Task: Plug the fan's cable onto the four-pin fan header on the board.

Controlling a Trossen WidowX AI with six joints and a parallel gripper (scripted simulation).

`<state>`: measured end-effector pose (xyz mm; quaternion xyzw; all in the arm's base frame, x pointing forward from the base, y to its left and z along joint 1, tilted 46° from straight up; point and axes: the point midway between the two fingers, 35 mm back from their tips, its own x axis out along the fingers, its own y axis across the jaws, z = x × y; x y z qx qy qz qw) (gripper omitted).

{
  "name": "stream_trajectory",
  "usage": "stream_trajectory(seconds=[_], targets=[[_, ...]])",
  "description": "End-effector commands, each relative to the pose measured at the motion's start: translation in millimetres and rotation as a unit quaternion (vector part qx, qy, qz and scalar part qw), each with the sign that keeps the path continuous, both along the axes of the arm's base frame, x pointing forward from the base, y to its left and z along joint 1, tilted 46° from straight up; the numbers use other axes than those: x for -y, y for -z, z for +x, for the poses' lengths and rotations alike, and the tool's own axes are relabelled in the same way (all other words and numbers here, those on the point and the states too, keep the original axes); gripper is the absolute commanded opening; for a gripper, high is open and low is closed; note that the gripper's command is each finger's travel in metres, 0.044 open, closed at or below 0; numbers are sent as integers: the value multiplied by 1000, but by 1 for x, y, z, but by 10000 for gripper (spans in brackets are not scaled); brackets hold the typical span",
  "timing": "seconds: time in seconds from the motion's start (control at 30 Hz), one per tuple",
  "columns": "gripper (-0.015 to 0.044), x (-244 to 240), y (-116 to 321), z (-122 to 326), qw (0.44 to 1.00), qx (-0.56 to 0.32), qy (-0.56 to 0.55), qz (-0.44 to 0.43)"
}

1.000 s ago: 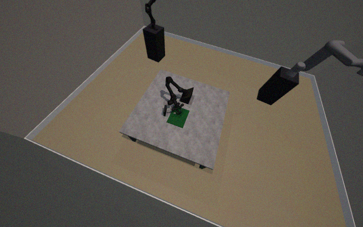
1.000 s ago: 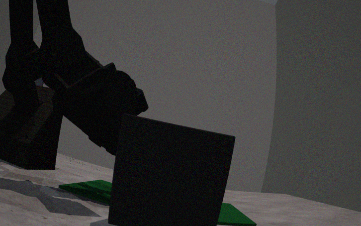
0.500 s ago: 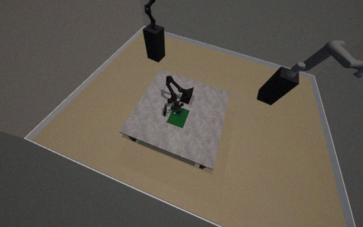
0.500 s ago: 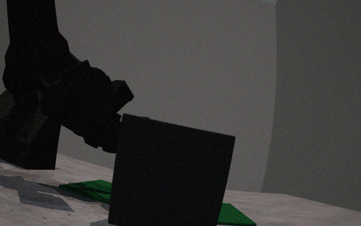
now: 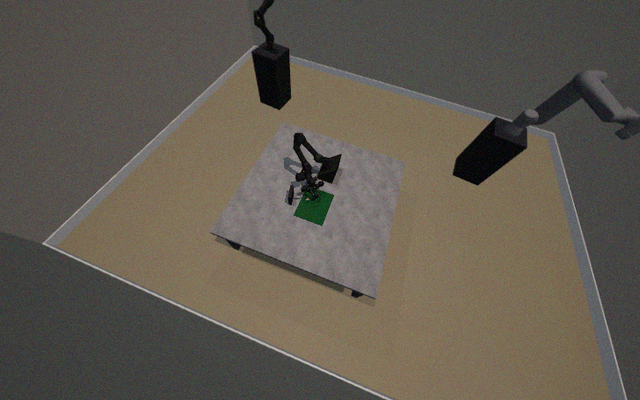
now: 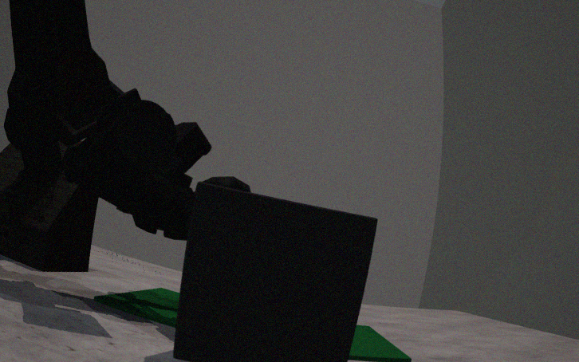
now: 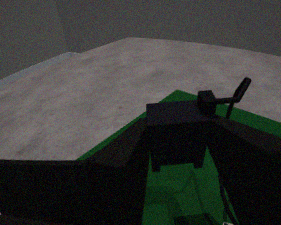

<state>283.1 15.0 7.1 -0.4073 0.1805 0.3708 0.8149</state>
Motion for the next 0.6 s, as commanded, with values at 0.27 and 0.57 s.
stream_trajectory(seconds=[0.27,0.57], targets=[[0,-4,-3,-1,1000,0,0,0],[0,-1,0,0,1000,2,-2,0]])
